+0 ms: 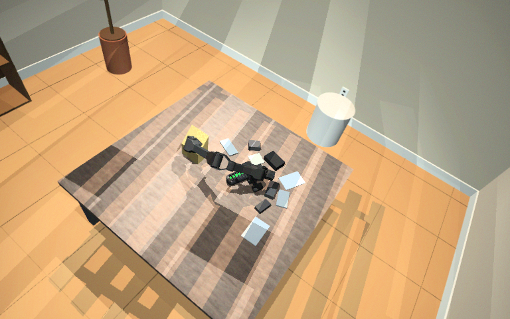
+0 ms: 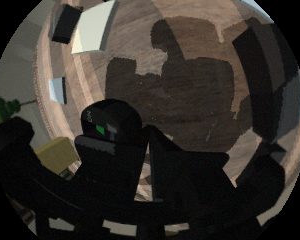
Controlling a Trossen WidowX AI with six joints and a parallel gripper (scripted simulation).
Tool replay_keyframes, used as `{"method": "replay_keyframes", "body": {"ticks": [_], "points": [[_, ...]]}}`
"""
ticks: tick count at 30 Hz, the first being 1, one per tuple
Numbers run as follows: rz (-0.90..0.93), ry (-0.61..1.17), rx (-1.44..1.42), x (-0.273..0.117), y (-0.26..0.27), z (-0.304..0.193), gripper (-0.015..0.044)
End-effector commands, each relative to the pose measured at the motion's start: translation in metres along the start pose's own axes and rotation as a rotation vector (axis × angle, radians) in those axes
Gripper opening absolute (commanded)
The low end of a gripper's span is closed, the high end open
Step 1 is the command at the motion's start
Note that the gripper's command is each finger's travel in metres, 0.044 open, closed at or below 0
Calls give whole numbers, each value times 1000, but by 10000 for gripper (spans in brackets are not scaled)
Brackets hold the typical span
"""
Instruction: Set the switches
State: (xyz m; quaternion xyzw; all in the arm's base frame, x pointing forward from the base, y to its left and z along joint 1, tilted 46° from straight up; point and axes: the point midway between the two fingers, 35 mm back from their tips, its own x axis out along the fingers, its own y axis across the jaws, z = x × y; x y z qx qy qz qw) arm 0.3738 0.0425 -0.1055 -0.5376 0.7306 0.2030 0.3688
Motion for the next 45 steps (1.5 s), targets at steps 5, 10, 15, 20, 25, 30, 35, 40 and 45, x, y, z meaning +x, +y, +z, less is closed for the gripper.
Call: {"method": "replay_keyframes", "body": {"ticks": [5,10,15,20,25,30,35,40,45], "points": [[3,4,-1,2,7,0,0],[3,4,-1,4,12,0,0],[4,4,-1,5,16,1,0],[4,4,-1,6,19,1,0],[4,4,-2,7,21,1,0],[4,4,-2,7,23,2,0],[4,4,-2,8,26,3,0],[4,4,-2,9,28,3,0],[4,4,-2,9,30,3,0]]}}
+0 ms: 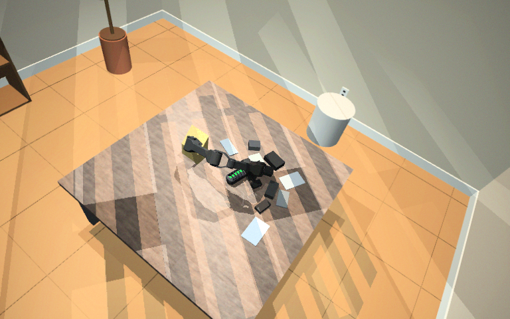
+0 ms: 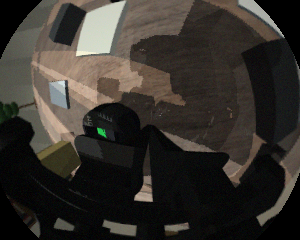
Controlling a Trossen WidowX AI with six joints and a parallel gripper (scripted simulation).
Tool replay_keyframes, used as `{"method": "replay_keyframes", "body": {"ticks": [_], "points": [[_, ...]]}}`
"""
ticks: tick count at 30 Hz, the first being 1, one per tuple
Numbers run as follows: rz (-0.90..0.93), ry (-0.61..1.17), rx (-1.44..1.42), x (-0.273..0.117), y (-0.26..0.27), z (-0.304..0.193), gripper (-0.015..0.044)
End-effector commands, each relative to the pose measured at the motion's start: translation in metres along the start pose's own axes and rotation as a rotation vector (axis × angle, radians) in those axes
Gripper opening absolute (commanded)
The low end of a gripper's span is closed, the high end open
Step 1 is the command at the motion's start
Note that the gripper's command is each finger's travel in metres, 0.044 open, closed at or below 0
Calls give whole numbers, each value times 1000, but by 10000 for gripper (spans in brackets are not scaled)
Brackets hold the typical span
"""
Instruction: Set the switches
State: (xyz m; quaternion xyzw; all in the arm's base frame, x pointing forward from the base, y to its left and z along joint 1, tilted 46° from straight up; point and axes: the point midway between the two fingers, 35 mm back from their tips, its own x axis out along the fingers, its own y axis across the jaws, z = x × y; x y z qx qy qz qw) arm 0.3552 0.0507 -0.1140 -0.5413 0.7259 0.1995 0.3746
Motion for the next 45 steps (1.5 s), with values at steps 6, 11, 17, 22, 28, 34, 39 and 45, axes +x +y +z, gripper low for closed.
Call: {"method": "replay_keyframes", "body": {"ticks": [6,11,17,22,28,34,39,45], "points": [[20,10,-9,6,11,-2,0],[20,10,-9,6,13,-2,0],[20,10,-9,7,16,-2,0],[20,10,-9,8,18,-2,0],[20,10,-9,8,19,-2,0],[20,10,-9,9,21,-2,0],[20,10,-9,9,22,-2,0],[20,10,-9,10,24,-2,0]]}}
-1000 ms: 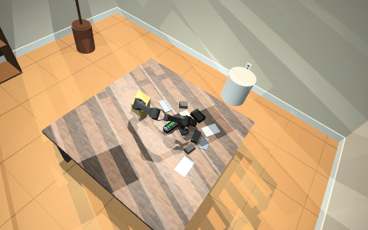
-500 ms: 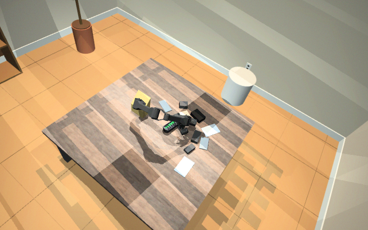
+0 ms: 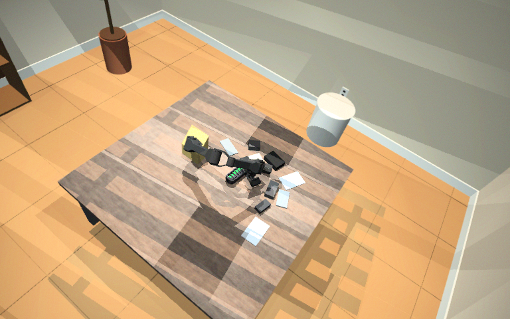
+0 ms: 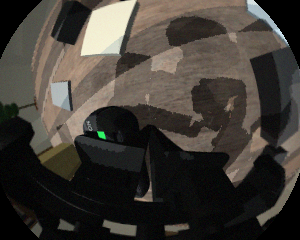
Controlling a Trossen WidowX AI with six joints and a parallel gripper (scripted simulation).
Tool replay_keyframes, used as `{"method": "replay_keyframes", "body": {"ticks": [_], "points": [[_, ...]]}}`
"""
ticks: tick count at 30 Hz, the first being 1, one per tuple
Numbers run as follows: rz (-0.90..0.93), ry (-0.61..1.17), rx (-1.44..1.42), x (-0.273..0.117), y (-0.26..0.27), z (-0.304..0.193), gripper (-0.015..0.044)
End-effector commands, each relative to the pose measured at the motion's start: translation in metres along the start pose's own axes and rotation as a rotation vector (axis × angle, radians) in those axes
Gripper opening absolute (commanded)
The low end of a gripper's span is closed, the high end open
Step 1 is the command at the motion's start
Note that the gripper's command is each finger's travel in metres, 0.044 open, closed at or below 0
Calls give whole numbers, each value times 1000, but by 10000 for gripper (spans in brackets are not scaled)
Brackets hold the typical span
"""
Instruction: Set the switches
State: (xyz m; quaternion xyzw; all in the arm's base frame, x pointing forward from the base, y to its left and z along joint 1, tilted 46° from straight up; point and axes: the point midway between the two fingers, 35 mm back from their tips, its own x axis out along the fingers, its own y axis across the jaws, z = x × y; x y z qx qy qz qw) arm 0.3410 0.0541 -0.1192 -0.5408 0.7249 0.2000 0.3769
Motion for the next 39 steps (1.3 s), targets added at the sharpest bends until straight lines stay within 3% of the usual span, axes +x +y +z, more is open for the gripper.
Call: {"method": "replay_keyframes", "body": {"ticks": [1,9,16,39], "points": [[0,0,0,-1,-1,0,0],[19,12,-9,-60,-31,-6,0],[11,11,-15,-62,-30,-7,0],[-288,-12,-194,-58,25,-52,0]]}}
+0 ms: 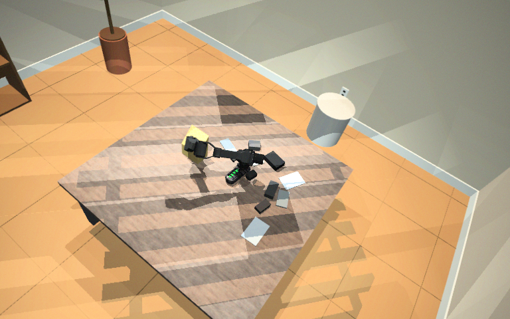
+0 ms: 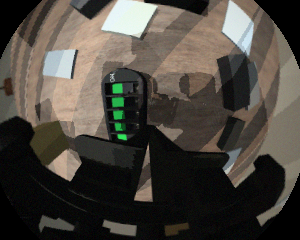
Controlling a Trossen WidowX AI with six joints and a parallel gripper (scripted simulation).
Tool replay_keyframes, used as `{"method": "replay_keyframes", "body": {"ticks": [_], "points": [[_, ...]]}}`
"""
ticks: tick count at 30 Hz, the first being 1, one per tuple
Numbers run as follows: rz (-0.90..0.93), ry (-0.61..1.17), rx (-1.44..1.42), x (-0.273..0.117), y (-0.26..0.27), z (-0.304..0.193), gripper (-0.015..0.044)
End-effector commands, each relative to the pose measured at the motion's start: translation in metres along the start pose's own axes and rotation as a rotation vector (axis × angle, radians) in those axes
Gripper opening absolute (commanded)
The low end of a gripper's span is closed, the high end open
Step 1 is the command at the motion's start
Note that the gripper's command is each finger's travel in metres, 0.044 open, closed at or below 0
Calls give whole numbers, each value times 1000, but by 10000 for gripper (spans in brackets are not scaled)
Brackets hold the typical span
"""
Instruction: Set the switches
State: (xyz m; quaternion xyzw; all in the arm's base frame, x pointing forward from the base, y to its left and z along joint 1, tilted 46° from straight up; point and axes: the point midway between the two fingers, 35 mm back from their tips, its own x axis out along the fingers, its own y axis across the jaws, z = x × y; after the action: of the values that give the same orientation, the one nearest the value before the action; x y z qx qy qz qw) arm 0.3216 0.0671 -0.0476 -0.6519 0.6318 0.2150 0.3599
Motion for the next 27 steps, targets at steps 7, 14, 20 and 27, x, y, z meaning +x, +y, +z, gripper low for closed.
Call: {"method": "replay_keyframes", "body": {"ticks": [7,14,20,27], "points": [[-132,10,-82,1,37,-24,0],[-218,19,-128,5,63,-43,0],[-290,30,-164,10,87,-62,0],[-308,33,-173,11,93,-66,0]]}}
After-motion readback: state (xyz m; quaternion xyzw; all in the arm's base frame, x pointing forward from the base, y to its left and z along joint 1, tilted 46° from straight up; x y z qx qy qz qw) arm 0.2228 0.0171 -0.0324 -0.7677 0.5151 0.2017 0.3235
